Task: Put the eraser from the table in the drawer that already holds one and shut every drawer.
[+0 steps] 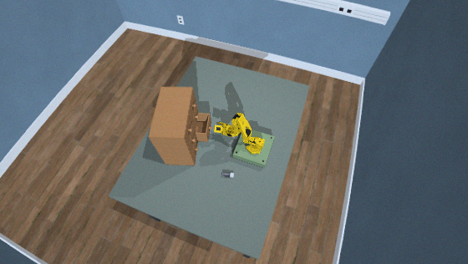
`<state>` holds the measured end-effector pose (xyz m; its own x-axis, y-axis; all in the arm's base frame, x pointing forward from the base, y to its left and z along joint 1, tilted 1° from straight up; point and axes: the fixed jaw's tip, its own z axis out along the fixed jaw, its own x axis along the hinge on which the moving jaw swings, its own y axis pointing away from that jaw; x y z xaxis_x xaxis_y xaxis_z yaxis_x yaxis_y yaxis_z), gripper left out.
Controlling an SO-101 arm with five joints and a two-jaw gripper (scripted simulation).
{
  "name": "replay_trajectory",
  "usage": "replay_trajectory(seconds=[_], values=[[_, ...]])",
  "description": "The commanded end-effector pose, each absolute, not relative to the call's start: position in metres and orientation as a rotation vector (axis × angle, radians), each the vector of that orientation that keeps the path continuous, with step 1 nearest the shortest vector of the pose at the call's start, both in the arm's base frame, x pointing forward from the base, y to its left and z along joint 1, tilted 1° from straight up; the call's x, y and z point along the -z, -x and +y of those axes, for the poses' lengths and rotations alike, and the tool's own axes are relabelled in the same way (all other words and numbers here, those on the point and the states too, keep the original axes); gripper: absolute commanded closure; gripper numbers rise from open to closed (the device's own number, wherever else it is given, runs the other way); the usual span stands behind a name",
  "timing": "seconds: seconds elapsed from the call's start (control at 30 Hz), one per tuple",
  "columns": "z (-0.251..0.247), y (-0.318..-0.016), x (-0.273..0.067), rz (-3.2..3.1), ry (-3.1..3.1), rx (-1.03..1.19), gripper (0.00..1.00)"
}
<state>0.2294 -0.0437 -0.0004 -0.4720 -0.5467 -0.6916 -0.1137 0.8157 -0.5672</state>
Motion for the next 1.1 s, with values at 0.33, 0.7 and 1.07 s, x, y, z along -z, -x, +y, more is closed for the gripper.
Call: replay_trajectory(seconds=[0.33,0.7,1.07], values=[[-0.048,-0.239,-0.009,2.134,0.377,0.466,0.79],[-0.049,-0.239,-0.017,2.204,0.306,0.407,0.79],[-0.048,-0.236,-0.027,2.272,0.231,0.351,0.79]])
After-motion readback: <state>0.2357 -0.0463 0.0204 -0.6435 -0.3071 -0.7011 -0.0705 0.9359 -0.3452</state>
